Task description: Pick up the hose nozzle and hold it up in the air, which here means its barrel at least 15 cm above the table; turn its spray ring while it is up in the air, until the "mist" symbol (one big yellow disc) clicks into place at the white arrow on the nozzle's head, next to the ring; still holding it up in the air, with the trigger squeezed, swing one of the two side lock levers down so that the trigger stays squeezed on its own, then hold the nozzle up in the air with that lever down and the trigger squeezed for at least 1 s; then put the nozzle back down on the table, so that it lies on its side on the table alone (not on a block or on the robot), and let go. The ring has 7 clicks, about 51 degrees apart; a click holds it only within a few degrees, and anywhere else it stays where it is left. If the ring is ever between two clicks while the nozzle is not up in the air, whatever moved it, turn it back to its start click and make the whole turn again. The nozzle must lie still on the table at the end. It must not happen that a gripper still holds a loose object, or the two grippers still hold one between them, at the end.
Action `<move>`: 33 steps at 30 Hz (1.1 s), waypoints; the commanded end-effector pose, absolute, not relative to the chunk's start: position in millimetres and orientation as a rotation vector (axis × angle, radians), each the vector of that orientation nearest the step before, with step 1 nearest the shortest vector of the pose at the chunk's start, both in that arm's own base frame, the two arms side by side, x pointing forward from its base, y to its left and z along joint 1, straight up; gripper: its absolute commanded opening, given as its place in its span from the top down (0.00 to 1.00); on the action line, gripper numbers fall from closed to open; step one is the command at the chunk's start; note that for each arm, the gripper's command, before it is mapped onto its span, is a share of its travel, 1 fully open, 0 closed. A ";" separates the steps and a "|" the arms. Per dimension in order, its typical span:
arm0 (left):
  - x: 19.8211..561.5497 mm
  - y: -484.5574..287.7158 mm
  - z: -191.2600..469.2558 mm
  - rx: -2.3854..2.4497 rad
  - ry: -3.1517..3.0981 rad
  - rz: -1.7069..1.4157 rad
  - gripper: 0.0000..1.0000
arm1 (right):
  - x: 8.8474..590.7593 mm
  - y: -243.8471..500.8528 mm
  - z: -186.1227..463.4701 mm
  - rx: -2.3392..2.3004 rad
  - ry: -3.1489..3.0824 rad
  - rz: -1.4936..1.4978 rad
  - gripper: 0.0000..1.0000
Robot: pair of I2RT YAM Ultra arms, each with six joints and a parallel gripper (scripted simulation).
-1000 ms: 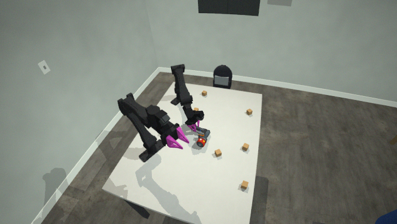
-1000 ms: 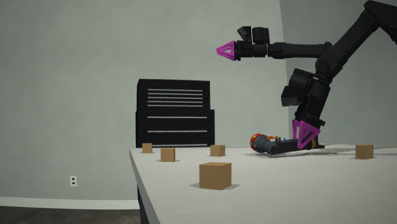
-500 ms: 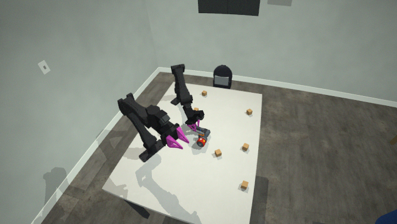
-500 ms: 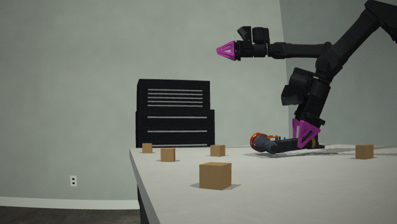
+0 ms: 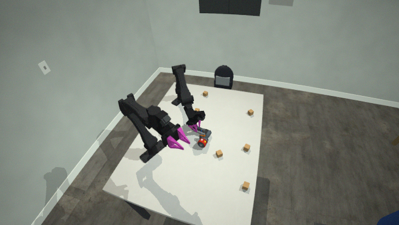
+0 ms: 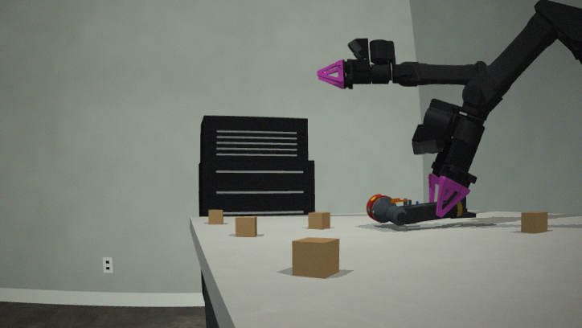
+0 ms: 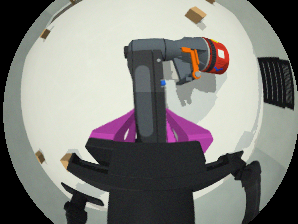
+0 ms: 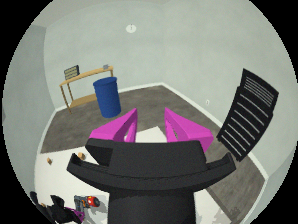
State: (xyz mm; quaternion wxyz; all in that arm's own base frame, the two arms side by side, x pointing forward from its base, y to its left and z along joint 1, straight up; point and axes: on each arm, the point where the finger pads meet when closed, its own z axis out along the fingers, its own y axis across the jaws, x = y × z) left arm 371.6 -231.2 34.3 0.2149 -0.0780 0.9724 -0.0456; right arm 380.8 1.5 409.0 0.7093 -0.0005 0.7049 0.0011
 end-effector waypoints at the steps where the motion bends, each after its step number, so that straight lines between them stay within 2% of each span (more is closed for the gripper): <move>1: 401.1 -243.1 77.2 -0.237 2.564 -0.219 0.65 | 379.5 -1.4 434.8 0.007 1.500 -0.003 0.62; 19: 401.6 -242.7 77.1 -0.238 2.564 -0.219 0.65 | 379.5 -1.4 434.8 0.007 1.500 -0.003 0.62; 20: 387.4 -239.1 68.5 -0.231 2.621 -0.184 0.65 | 379.5 -1.4 434.8 0.007 1.500 -0.003 0.62; 29: 401.4 -249.6 74.0 -0.235 2.551 -0.249 0.65 | 379.5 -1.4 434.8 0.007 1.500 -0.003 0.62; 33: 423.3 -265.4 96.3 -0.243 2.440 -0.348 0.65 | 379.5 -1.4 434.8 0.007 1.500 -0.003 0.62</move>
